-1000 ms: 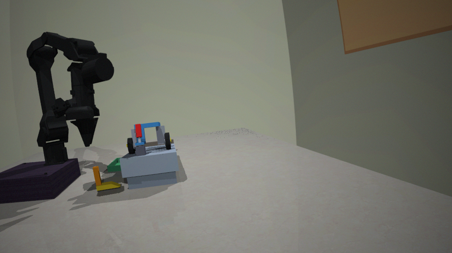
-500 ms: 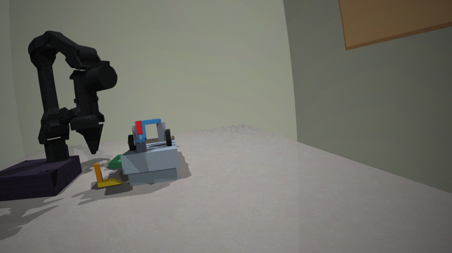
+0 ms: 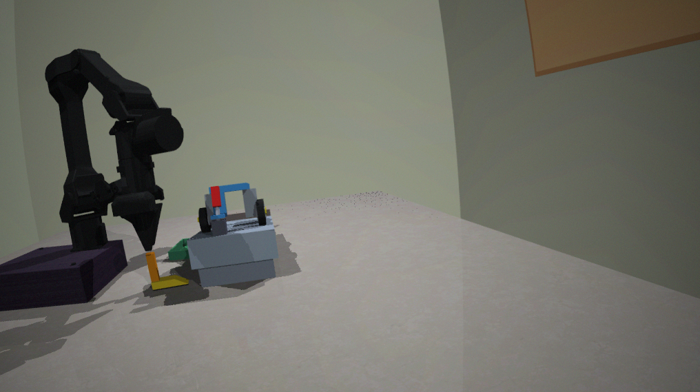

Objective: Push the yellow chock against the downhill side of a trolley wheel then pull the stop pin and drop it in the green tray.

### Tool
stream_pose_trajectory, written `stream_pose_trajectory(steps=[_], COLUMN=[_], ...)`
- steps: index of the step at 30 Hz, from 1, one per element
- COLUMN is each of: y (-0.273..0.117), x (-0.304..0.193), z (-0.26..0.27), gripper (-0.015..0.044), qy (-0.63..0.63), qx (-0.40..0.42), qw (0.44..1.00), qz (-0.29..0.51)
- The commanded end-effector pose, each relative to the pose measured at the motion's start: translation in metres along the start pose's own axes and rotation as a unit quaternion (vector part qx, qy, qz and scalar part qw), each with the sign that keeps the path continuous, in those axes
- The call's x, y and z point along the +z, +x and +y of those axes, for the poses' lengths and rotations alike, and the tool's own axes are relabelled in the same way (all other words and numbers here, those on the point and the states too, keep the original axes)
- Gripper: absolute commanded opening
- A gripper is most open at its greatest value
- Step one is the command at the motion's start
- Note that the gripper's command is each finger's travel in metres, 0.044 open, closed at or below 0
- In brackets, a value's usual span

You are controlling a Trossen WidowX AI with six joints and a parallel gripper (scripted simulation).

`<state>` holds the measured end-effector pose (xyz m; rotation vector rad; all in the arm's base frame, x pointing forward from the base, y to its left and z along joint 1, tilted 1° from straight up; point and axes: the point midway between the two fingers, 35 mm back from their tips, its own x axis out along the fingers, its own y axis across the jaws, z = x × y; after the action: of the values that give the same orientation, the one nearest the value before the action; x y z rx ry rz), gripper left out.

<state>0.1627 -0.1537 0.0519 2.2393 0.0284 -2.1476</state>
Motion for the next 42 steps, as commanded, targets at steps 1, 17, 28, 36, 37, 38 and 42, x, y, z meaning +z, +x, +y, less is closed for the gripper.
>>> stream_pose_trajectory(steps=[1,17,28,36,37,38,42], y=[0.009,0.024,0.033,0.046,0.047,0.049,0.050], x=[0.002,0.003,0.003,0.003,0.003,0.003,0.003], z=[-0.003,-0.004,-0.004,-0.004,-0.004,-0.005,-0.005], gripper=[0.0190,0.0190,0.0190,0.0190,0.0190,0.0190,0.0190], qy=[0.002,0.002,0.002,0.002,0.002,0.002,0.002], qx=[-0.008,-0.008,-0.008,-0.008,-0.008,-0.008,-0.008], qw=[1.000,1.000,1.000,1.000,1.000,1.000,1.000], qz=[-0.005,-0.005,-0.005,-0.005,-0.005,-0.005,-0.005])
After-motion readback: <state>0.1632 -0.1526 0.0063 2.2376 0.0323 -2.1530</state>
